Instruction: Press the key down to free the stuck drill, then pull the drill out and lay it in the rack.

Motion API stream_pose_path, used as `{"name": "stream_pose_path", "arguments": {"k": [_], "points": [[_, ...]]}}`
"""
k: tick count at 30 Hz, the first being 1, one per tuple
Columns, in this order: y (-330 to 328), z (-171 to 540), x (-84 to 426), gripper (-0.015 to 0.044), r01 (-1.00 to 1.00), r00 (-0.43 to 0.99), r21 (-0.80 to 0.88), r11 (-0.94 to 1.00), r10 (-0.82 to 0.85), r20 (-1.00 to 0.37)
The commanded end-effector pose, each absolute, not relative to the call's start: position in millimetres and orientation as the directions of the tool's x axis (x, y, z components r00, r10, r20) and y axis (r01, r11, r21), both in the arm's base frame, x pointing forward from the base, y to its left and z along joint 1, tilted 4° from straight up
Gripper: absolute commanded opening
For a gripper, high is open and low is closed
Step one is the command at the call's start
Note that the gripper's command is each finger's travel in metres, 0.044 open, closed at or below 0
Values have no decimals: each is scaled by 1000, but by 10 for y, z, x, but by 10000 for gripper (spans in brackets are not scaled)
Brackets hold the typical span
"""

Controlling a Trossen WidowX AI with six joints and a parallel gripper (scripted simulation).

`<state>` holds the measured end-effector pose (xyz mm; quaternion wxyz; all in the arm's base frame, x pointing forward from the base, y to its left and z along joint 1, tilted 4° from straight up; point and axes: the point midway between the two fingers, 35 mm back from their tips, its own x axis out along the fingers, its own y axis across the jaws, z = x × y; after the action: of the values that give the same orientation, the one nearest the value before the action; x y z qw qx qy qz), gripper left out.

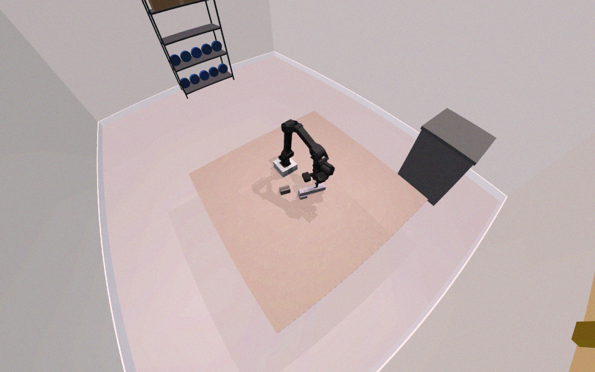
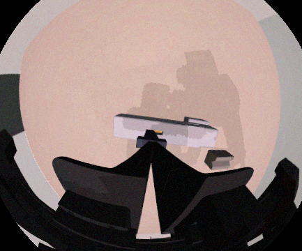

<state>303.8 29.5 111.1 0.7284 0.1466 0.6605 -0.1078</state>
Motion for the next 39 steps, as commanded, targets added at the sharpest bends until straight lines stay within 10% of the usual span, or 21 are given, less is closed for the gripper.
{"name": "stream_pose_path", "arguments": {"k": [1, 39], "points": [[345, 975, 2994, 0, 348, 67, 69, 935, 48, -997], [363, 812, 3001, 0, 348, 67, 69, 935, 48, -997]]}}
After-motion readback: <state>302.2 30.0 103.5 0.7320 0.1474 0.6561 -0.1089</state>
